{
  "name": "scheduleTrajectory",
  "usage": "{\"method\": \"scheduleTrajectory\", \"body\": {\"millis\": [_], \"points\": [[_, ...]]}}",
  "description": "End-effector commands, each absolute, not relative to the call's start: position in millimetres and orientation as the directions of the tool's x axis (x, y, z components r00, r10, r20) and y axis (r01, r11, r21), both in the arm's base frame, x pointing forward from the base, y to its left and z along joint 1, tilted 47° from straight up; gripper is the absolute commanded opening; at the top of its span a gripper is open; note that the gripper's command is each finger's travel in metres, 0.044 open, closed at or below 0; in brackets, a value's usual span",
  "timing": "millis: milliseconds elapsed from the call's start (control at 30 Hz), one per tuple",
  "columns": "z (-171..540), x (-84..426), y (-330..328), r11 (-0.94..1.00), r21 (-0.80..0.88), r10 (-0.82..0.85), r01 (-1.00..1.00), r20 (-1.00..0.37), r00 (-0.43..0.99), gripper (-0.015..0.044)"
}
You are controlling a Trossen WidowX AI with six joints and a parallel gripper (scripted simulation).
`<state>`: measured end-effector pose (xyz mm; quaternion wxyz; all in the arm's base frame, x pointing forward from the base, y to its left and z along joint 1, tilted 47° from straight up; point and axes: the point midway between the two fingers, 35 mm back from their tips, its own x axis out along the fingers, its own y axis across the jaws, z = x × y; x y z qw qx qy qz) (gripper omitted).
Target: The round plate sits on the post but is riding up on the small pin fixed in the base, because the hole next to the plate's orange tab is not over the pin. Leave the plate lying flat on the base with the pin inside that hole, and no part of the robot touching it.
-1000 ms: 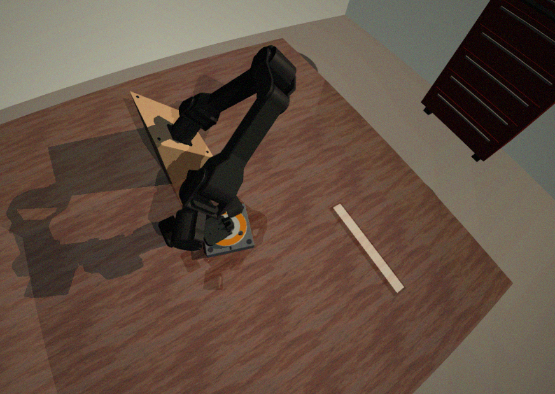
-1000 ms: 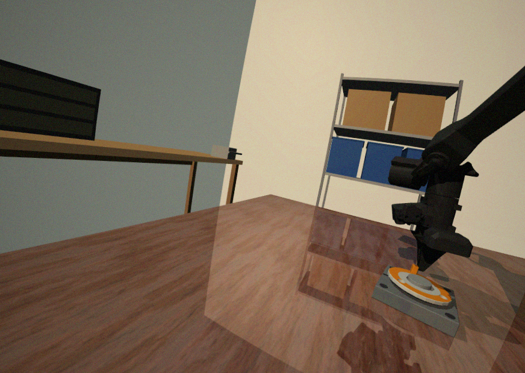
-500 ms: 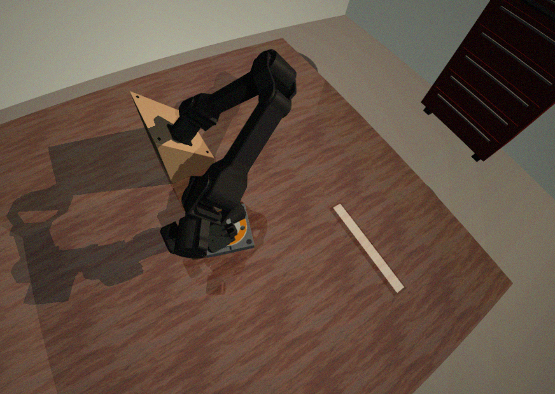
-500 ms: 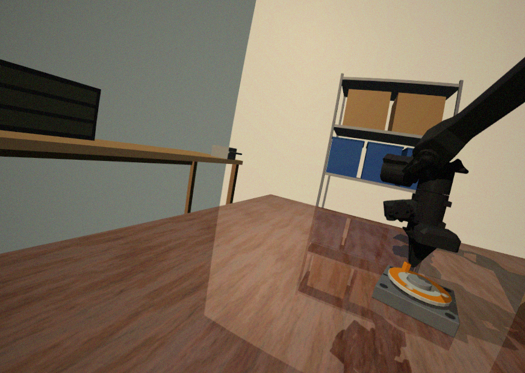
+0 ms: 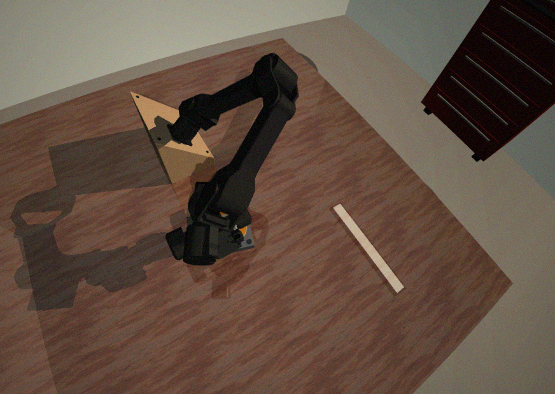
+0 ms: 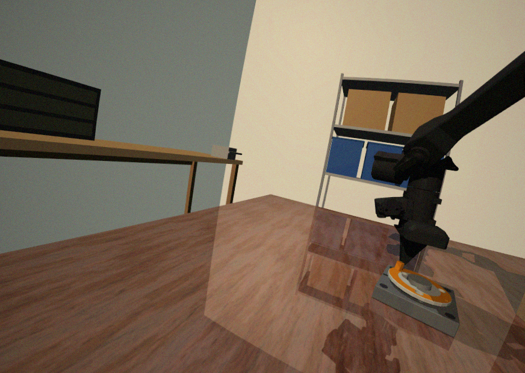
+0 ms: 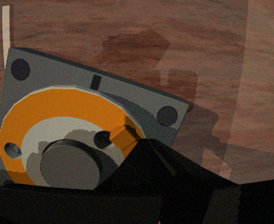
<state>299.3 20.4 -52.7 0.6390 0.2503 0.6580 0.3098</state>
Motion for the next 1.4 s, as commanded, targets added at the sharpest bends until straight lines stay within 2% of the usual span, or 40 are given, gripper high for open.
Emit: {"method": "scheduleTrajectory", "body": {"millis": [0,767,1100,1367], "points": [[-49.3,305.9,25.3,0.679,0.73,0.728,-0.072,-0.683,-0.059,0.0],[-37.3,320.4,38.3,0.679,0.731,0.729,-0.073,-0.682,-0.059,0.0],[-7.8,319.4,6.6,0.68,0.729,0.727,-0.072,-0.684,-0.059,0.0],[-13.5,318.8,12.0,0.678,0.732,0.73,-0.066,-0.681,-0.06,0.0]]}}
